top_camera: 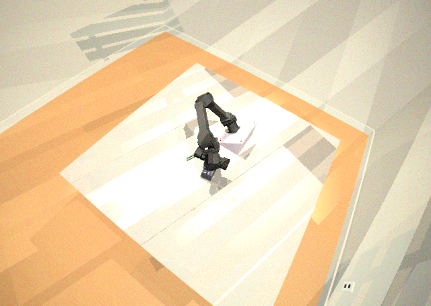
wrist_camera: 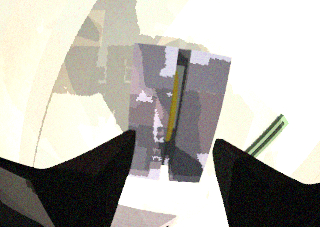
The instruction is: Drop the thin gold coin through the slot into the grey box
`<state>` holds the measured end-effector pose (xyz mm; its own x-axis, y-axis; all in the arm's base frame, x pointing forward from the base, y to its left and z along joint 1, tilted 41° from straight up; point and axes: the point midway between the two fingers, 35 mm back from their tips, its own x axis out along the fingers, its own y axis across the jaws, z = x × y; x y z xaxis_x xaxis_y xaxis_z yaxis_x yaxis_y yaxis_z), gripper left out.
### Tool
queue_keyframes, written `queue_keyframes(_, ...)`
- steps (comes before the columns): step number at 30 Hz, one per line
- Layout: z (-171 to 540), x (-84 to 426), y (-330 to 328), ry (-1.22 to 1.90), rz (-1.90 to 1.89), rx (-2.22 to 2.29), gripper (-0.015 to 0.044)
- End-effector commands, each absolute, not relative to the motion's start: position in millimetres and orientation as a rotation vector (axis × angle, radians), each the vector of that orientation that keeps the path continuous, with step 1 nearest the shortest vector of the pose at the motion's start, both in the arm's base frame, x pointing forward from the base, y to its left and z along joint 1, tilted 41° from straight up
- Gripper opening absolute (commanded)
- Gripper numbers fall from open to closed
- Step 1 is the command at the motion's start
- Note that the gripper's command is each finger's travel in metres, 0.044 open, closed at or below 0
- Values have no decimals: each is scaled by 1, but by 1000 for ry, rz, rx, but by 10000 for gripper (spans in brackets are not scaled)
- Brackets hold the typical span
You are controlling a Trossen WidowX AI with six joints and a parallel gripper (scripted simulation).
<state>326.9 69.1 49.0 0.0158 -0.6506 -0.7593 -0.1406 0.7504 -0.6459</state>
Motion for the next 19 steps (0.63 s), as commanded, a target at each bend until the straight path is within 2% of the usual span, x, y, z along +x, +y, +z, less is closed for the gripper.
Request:
queue_keyframes(1, 57, 328, 77, 1526, -446, -660, 318)
queue_keyframes(6, 72, 327, 89, 1526, -443, -663, 440)
queue_keyframes(9, 92, 323, 105, 1528, -444, -667, 440)
queue_keyframes(19, 93, 323, 106, 1528, -445, -668, 440)
